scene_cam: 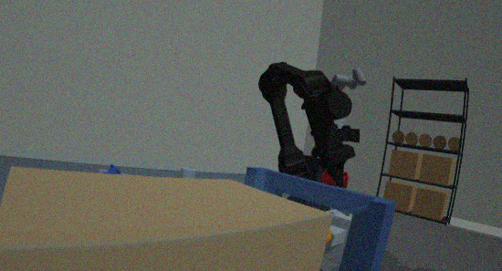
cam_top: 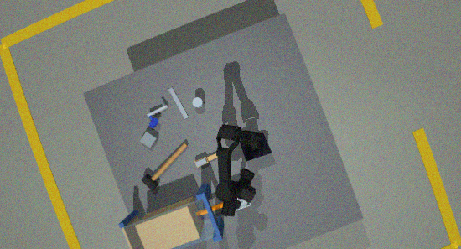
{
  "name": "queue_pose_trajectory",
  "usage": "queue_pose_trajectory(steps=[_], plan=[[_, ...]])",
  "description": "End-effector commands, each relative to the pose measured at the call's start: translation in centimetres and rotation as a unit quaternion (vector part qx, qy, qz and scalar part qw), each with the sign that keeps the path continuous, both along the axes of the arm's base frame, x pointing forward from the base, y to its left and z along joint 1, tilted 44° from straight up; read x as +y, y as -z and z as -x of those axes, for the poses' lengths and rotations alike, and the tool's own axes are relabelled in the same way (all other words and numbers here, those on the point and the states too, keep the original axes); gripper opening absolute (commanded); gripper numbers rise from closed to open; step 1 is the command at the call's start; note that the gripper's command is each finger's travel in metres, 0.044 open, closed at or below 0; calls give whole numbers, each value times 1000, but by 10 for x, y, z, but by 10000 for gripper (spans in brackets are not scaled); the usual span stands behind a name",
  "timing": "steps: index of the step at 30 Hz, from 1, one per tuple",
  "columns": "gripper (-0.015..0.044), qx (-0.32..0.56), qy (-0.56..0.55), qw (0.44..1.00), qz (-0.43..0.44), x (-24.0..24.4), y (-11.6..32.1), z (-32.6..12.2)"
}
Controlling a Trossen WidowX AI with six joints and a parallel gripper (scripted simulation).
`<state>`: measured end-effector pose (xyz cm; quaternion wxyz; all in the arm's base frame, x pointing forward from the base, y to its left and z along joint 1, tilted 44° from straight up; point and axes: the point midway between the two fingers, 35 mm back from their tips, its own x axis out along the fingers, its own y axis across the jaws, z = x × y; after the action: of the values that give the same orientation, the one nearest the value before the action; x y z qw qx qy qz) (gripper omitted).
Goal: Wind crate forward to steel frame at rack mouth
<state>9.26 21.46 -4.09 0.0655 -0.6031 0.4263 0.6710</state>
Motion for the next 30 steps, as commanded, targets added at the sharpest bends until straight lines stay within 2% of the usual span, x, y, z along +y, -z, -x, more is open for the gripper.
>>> queue_pose_trajectory(steps=[1, 30], plan=[[0, -21, 2, 1000, 8, -6, -3, -20], [0, -23, 2, 1000, 8, -2, -6, -67]])
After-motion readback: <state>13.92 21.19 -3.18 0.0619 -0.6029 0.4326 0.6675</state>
